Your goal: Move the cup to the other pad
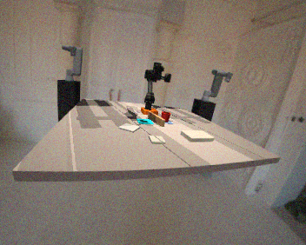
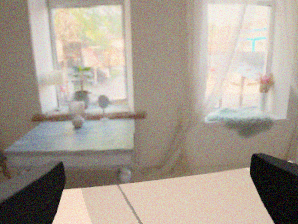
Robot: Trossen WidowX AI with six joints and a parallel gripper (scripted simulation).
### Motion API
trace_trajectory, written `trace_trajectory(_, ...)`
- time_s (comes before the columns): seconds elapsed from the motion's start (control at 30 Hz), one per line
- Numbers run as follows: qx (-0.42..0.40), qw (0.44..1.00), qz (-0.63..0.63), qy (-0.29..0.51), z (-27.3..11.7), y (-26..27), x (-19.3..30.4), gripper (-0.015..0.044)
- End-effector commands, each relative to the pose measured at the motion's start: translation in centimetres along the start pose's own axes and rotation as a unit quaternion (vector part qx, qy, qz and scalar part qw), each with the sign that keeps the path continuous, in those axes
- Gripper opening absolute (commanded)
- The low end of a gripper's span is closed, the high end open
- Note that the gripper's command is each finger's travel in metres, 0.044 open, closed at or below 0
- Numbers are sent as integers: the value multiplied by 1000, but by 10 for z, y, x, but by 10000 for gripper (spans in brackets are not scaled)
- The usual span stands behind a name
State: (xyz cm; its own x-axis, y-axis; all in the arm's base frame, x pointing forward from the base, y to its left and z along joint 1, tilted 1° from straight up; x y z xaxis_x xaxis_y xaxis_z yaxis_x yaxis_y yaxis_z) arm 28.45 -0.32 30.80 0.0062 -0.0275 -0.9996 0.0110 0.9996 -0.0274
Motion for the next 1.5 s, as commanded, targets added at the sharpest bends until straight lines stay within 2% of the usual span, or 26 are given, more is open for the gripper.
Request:
trace_trajectory(0.0,-3,1000,8,9,1,1,3,374)
trace_trajectory(0.07,-19,994,67,82,10,14,25,321)
trace_trajectory(0.17,-19,949,188,254,15,43,76,242)
trace_trajectory(0.3,18,886,260,384,5,64,113,148)
trace_trajectory(0.47,102,790,311,519,-20,85,148,148)
trace_trajectory(0.63,224,685,321,615,-54,99,170,148)
trace_trajectory(0.77,288,638,312,643,-77,102,175,148)
trace_trajectory(1.47,288,638,312,643,-78,104,180,148)
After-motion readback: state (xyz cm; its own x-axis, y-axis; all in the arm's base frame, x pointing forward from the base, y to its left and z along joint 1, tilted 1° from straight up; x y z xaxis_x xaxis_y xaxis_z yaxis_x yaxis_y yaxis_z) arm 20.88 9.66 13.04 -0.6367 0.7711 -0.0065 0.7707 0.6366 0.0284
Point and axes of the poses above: the point midway between the two fingers, 35 mm back from their tips, its own z axis out along the fingers, its own y axis across the jaws, x = y × z, the point moved 3 cm from there along -z, back along the fingers, and after that the axes turned 1 degree about -z, right-handed, at the moved point
